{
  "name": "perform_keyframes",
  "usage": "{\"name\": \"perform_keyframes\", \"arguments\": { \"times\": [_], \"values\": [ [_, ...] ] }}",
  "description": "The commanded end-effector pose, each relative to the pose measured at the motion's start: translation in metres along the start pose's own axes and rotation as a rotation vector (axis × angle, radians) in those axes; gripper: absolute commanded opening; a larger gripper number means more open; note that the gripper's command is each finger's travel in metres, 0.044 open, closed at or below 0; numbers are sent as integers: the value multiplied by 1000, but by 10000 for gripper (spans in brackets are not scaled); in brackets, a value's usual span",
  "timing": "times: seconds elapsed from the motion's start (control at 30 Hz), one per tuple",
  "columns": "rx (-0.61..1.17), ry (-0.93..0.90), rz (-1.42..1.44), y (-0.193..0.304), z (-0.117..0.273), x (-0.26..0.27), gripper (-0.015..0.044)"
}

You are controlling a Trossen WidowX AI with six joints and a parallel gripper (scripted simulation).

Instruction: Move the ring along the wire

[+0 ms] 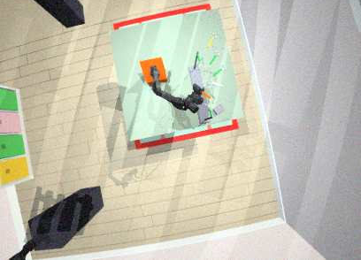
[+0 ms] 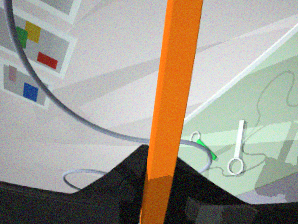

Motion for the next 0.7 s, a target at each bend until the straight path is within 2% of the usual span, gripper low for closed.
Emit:
{"name": "perform_keyframes", "arguments": {
  "times": [0.0,0.67],
  "values": [
    [-7,23,42,-1,1,1,-150],
    [-26,154,257,-1,1,-1,-150]
  ]
}}
Point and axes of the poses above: the point midway between the two fingers, 35 mm back from their tips, its own z axis back along the fingers, its own x axis across the jaws, y = z × x, the point moved 4 cm from there along z, back along the fingers, and after that the axes turned 7 degrees about -z, right-handed, at the moved point
